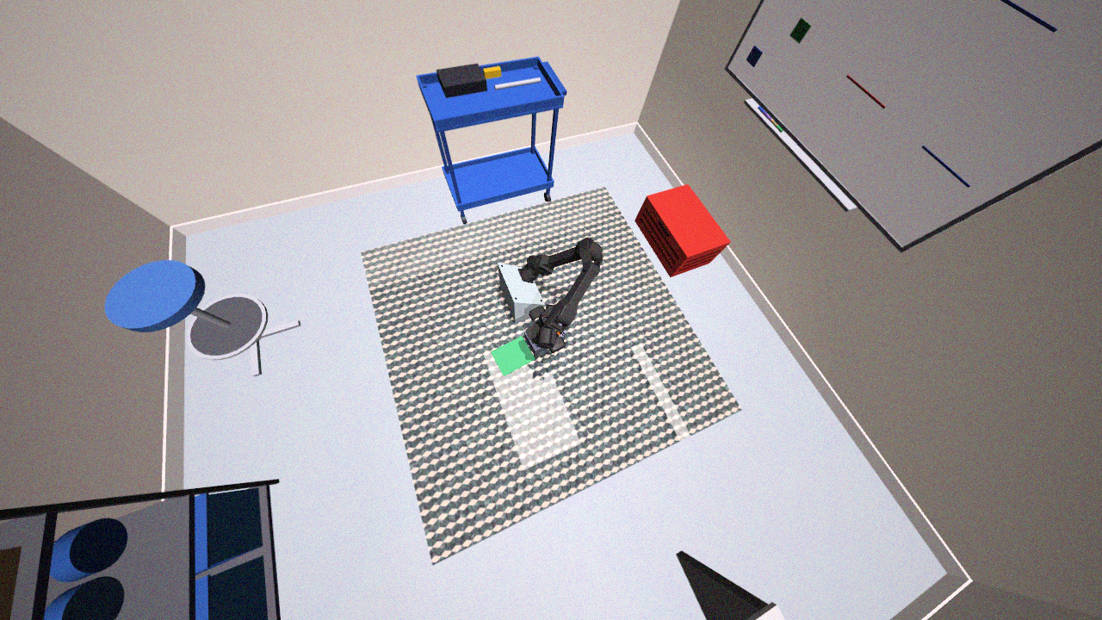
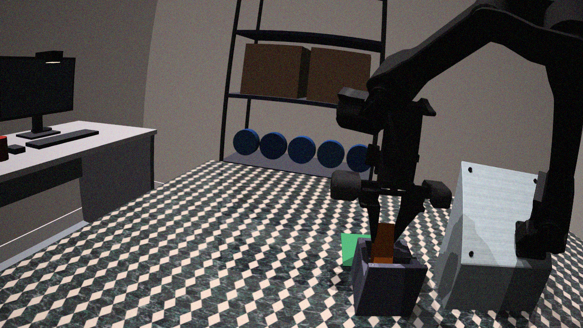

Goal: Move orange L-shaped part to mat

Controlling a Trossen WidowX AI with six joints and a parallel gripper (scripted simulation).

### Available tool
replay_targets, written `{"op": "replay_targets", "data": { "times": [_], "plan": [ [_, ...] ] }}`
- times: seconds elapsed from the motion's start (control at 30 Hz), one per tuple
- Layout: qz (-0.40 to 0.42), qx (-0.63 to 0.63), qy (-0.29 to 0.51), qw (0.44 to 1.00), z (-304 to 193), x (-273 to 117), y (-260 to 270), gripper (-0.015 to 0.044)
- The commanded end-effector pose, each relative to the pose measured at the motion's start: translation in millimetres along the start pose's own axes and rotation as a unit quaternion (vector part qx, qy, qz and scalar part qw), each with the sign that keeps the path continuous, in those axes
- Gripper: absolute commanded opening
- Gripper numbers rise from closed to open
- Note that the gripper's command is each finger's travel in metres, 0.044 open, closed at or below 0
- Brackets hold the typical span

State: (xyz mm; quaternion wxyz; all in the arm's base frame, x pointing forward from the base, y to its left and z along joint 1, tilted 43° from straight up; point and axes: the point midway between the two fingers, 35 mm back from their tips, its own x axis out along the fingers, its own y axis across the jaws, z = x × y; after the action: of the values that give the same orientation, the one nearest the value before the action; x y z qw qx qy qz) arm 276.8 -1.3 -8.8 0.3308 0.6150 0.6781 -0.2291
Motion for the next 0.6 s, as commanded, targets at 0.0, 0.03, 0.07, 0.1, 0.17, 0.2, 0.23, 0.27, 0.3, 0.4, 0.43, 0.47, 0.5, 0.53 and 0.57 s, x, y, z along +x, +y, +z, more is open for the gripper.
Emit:
{"op": "replay_targets", "data": {
  "times": [0.0, 0.03, 0.07, 0.1, 0.17, 0.2, 0.23, 0.27, 0.3, 0.4, 0.43, 0.47, 0.5, 0.53, 0.57],
  "plan": [
    [0.002, -0.003, -0.001, 1.0, 0, -7, 1, 0.0],
    [0.002, -0.002, -0.001, 1.0, 0, -9, 1, 0.0],
    [0.002, -0.002, -0.001, 1.0, 0, -10, 1, 0.0],
    [0.002, -0.002, -0.001, 1.0, 0, -12, 1, 0.0],
    [0.002, -0.002, -0.001, 1.0, 0, -15, 1, 0.0],
    [0.002, -0.002, -0.001, 1.0, 0, -16, 1, 0.0],
    [0.002, -0.002, -0.001, 1.0, 0, -18, 1, 0.0],
    [0.002, -0.002, -0.001, 1.0, 0, -20, 1, 0.0],
    [0.002, -0.002, -0.001, 1.0, 0, -21, 1, 0.0],
    [0.002, -0.002, -0.001, 1.0, 0, -26, 1, 0.0],
    [0.002, -0.002, -0.001, 1.0, 1, -27, 1, 0.0],
    [0.002, -0.002, -0.002, 1.0, 1, -29, 1, 0.0],
    [0.002, -0.002, -0.002, 1.0, 1, -31, 1, 0.0],
    [0.002, -0.002, -0.002, 1.0, 1, -32, 1, 0.0],
    [0.002, -0.002, -0.002, 1.0, 1, -34, 1, 0.0]
  ]
}}
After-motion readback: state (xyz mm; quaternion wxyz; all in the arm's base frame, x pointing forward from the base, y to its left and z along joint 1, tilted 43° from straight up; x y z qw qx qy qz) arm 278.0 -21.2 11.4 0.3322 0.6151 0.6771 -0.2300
